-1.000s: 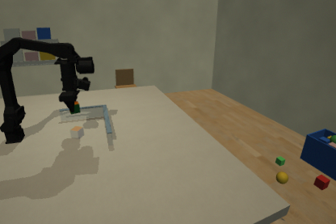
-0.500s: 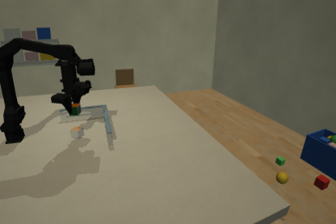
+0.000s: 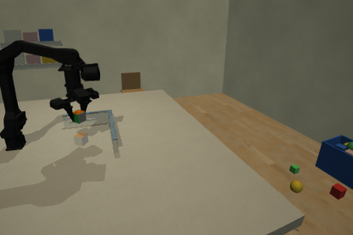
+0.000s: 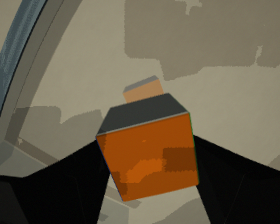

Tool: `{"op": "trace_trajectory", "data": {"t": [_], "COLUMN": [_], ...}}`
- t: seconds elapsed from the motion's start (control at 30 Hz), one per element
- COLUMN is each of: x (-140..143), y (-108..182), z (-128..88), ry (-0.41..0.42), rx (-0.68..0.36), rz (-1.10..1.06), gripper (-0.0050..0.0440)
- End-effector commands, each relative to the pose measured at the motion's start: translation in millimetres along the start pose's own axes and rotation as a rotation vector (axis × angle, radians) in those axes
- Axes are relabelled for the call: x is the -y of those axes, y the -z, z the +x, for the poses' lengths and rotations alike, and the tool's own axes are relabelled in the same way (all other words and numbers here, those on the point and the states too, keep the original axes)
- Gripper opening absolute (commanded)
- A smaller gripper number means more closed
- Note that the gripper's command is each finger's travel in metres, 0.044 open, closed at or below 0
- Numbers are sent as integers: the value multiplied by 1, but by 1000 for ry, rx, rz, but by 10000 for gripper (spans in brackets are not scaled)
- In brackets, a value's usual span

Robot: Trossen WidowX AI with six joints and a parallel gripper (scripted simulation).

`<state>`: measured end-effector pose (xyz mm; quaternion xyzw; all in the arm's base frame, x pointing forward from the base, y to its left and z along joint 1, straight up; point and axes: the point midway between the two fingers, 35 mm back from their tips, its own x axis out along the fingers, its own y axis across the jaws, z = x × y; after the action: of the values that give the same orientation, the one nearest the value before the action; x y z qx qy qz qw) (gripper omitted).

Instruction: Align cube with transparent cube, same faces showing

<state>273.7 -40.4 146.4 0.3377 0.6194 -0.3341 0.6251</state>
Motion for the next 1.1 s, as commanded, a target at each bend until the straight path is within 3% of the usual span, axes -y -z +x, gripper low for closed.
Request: {"op": "trace_trajectory", "data": {"t": [0.0,1.07], "x": [1,1], "y": [-1,-6], "z": [-1,13], "ry": [-8,-12], "rx": [9,5], "rz": [114,1089], "gripper": [0,0]}}
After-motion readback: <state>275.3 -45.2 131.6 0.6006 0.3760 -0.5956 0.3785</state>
